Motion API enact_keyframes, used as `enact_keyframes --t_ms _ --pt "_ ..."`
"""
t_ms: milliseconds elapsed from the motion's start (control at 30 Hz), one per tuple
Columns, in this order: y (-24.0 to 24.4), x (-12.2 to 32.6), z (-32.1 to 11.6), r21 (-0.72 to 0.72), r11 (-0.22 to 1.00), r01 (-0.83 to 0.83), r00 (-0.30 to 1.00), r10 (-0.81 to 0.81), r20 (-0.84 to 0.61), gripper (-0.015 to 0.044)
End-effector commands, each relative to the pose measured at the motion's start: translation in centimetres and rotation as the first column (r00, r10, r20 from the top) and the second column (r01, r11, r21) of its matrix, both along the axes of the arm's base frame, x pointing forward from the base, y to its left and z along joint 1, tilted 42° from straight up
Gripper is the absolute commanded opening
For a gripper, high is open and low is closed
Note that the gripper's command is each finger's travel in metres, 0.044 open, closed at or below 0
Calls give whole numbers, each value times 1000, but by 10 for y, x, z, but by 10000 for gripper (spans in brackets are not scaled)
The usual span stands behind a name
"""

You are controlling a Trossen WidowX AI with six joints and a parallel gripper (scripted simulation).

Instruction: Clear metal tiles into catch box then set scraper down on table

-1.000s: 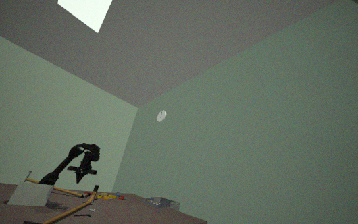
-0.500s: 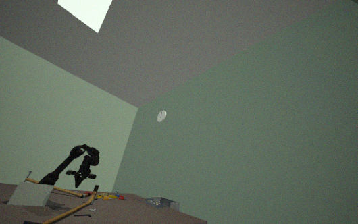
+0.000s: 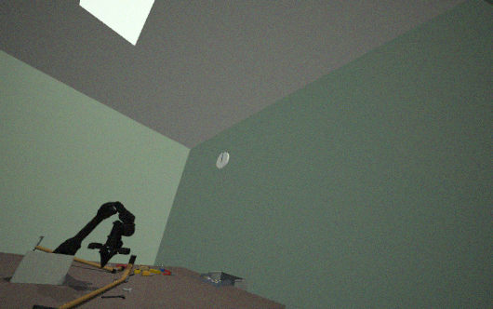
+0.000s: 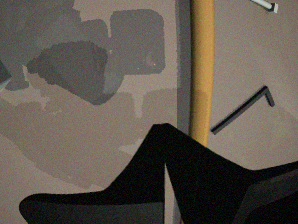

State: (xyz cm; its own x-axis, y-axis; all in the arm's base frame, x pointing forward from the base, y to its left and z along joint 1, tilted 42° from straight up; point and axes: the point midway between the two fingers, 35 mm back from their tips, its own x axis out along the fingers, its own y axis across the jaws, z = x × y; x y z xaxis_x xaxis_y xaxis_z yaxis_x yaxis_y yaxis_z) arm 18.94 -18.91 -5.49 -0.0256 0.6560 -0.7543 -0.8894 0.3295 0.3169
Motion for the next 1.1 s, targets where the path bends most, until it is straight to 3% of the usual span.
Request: enact_keyframes --t_ms 0,1067 --pt "7 0 -7 3 1000 6 1000 -6 1 0" --pt "62 -8 -58 7 1000 6 1000 -6 2 0"
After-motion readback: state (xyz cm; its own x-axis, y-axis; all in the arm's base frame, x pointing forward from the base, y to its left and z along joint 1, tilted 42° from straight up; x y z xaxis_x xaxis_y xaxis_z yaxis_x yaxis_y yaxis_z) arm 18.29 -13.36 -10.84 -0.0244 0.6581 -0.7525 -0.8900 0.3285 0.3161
